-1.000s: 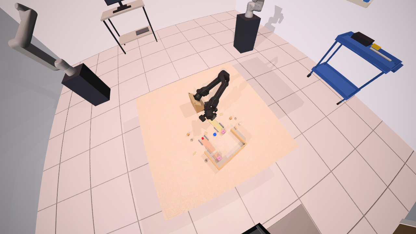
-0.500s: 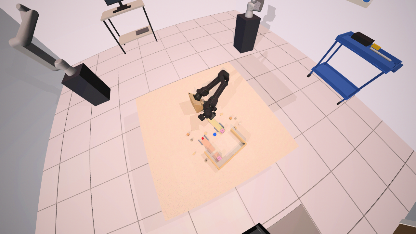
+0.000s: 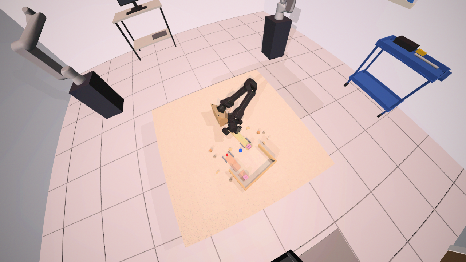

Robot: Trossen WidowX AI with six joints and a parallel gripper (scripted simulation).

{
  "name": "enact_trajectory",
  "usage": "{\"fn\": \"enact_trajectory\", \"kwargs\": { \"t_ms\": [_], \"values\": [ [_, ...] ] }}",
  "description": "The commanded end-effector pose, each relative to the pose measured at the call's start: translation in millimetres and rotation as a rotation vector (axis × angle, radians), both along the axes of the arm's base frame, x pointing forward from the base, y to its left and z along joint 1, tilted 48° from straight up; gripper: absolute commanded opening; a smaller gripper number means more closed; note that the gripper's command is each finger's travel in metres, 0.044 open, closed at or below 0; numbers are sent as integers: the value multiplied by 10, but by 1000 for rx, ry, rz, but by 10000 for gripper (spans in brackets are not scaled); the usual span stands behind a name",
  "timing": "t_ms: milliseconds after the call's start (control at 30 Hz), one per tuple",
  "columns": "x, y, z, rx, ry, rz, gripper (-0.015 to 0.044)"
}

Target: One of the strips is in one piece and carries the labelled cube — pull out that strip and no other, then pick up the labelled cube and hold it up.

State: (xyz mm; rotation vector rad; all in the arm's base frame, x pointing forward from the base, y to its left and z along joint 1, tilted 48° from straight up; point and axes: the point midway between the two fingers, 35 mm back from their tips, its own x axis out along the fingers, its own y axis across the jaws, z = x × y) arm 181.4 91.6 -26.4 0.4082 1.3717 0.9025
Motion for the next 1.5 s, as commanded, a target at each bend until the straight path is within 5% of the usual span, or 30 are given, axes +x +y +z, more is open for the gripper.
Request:
{"fn": "enact_trajectory", "kwargs": {
  "t_ms": [0, 667, 1233, 1467],
  "values": [
    [-105, 20, -34, -9, 27, 17, 0],
    [49, -308, 277, -11, 27, 17, 0],
    [644, -164, 416, -1, -75, 105, 440],
    [864, -128, 477, -1, -76, 105, 440]
  ]
}}
